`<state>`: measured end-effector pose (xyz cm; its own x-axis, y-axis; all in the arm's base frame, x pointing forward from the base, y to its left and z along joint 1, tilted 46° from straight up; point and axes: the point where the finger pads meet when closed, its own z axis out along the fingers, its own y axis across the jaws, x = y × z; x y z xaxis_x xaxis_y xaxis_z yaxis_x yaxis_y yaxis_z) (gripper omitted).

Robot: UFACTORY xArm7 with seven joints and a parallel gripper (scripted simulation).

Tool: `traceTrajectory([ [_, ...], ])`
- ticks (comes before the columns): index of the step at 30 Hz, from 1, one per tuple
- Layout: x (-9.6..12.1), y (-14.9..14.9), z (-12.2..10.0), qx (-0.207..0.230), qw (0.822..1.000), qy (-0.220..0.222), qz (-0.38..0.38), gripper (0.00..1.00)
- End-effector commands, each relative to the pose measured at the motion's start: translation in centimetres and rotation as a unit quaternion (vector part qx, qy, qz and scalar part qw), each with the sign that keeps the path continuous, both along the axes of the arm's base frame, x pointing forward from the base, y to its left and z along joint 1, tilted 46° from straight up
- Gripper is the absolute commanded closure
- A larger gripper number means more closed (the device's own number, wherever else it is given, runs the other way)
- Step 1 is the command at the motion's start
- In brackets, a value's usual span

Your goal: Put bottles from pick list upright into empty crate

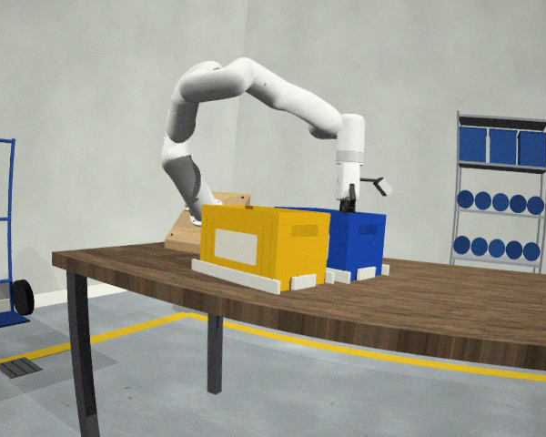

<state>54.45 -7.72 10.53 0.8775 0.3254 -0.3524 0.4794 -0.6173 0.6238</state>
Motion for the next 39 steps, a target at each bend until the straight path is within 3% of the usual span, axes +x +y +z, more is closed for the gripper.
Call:
traceTrajectory([
  [1,0.1,0.2,0.1,0.001,1.000,-0.002,0.002,0.35],
  [13,0.1,0.2,0.1,0.001,1.000,-0.002,0.002,0.35],
  [39,0.2,4.8,4.6,0.001,1.000,-0.001,0.002,0.35],
])
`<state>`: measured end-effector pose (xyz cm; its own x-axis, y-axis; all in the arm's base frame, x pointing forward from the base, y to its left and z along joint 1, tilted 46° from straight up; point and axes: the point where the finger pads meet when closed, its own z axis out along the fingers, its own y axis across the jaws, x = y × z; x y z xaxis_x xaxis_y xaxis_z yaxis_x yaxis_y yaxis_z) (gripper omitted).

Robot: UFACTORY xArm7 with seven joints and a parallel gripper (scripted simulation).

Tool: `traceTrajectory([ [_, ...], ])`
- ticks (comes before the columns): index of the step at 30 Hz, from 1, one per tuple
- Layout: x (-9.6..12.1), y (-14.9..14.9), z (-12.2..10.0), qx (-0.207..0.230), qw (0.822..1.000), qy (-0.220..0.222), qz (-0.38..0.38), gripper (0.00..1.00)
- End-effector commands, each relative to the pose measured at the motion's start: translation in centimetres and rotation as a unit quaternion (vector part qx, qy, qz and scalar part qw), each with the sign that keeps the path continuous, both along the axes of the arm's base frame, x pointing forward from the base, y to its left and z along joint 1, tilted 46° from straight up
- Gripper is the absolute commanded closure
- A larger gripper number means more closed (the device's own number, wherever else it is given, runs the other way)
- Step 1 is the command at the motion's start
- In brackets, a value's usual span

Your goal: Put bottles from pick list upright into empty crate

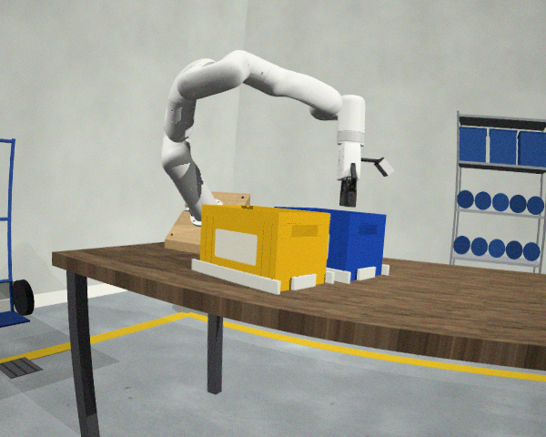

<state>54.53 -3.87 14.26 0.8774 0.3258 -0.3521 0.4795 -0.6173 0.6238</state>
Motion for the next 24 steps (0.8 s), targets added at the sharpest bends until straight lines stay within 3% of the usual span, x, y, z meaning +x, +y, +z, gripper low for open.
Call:
traceTrajectory([
  [1,0.1,1.1,1.0,0.001,1.000,-0.001,0.002,0.35],
  [10,0.1,2.5,2.3,0.001,1.000,-0.001,0.002,0.35],
  [24,0.1,2.5,2.3,0.001,1.000,-0.001,0.002,0.35],
])
